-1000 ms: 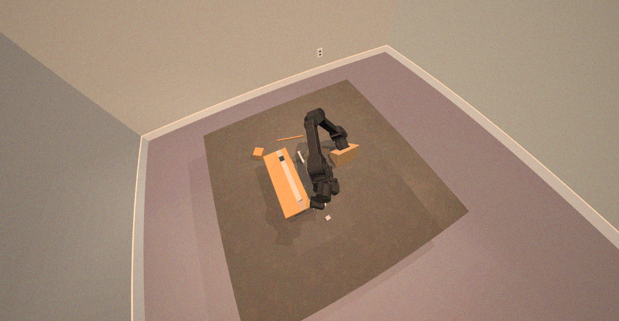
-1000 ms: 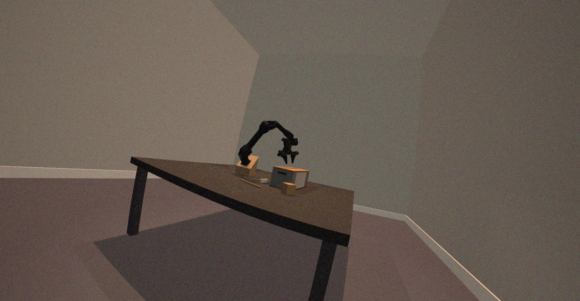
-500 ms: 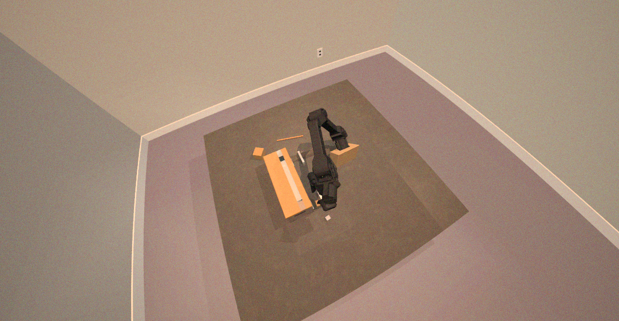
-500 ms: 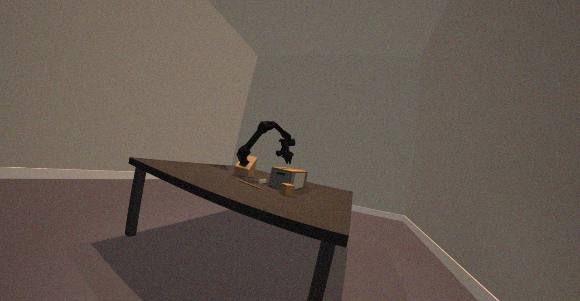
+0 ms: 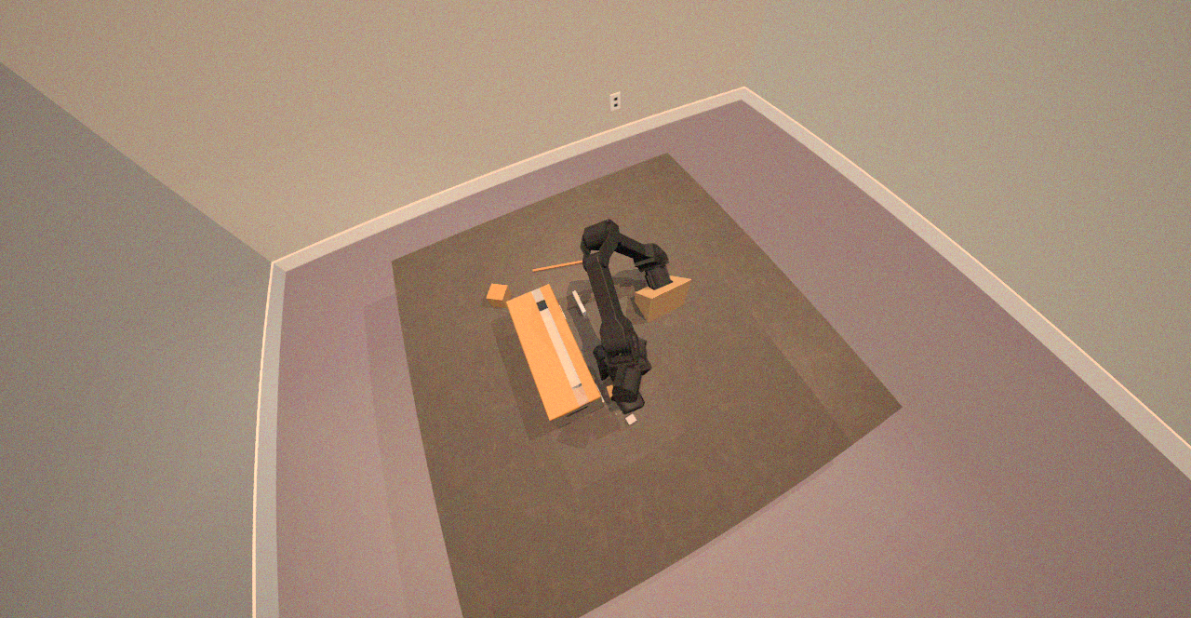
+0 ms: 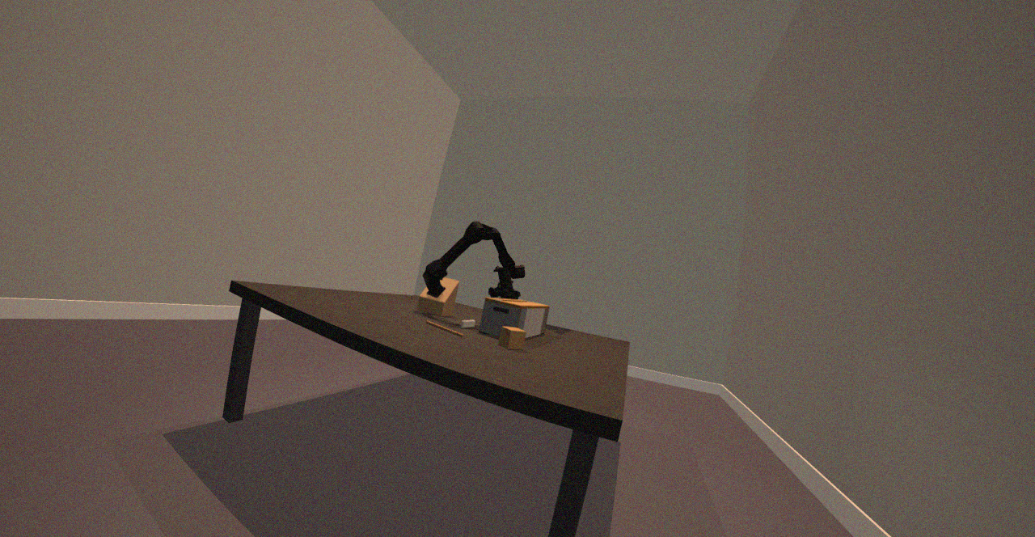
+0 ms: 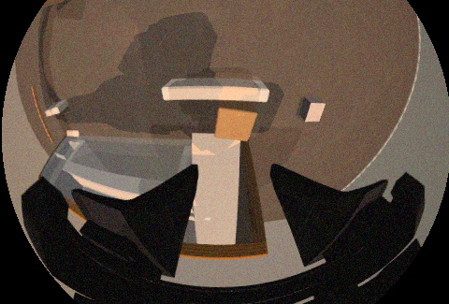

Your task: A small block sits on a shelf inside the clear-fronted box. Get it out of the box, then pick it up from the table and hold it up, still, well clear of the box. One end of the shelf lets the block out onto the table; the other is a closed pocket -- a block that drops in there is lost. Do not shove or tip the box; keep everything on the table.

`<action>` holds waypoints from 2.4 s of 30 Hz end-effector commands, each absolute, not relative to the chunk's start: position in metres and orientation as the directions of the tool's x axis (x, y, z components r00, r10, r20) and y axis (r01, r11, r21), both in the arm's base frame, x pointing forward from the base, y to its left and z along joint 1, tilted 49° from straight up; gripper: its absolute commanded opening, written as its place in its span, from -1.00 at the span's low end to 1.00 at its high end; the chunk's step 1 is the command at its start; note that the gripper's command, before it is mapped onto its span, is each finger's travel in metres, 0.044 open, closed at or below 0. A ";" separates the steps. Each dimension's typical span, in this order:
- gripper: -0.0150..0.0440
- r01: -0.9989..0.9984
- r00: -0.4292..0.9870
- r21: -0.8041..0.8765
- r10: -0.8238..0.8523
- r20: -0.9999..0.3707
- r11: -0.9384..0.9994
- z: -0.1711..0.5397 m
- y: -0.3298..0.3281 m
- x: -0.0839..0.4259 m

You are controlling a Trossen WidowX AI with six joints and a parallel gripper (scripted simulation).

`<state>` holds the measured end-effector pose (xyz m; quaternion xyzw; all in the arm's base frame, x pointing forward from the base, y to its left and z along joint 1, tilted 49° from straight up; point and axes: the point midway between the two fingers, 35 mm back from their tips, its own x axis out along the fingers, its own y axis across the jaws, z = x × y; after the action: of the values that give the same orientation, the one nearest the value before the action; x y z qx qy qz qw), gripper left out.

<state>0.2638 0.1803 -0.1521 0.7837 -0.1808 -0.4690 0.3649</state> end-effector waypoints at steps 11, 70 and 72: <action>0.47 0.059 0.503 0.739 -0.619 -0.603 -0.671 -0.164 0.169 0.267; -0.49 0.125 0.501 0.736 -0.598 -0.626 -0.666 -0.132 0.190 0.255; -0.49 0.155 0.501 0.734 -0.588 -0.635 -0.661 -0.124 0.192 0.252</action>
<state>0.2547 0.1848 -0.1369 0.7757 -0.1586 -0.4771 0.3815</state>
